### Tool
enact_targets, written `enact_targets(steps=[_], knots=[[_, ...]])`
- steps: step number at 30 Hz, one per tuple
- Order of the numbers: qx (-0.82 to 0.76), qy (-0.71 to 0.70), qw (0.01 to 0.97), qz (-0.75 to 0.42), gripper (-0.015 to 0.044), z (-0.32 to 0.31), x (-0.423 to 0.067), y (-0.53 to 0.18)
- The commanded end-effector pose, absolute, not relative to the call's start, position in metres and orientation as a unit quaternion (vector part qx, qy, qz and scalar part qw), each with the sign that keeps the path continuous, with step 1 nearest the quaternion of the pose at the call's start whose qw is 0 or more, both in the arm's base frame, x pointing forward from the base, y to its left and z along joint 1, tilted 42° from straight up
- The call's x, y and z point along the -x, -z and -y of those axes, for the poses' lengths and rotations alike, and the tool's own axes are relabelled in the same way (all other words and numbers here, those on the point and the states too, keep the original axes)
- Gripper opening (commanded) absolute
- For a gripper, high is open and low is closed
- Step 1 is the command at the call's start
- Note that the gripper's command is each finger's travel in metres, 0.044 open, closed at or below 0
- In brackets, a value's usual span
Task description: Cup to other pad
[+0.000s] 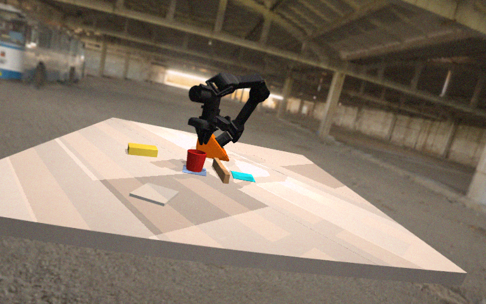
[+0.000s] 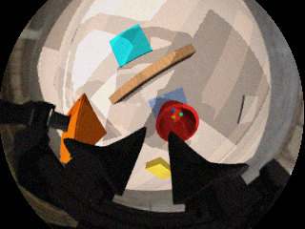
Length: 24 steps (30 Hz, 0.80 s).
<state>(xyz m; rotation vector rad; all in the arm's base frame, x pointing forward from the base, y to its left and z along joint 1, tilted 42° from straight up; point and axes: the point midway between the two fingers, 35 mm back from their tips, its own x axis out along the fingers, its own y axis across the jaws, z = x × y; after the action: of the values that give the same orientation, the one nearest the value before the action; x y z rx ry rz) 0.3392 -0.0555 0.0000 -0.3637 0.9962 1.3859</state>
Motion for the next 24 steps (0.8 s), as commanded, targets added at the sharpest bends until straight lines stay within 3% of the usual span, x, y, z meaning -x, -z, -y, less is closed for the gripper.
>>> enact_targets(steps=[1,24], knots=[[0.158,-0.612,0.642,-0.434,0.0148,0.053,-0.340,0.003],[0.158,-0.612,0.643,-0.433,0.0148,0.029,-0.337,0.032]])
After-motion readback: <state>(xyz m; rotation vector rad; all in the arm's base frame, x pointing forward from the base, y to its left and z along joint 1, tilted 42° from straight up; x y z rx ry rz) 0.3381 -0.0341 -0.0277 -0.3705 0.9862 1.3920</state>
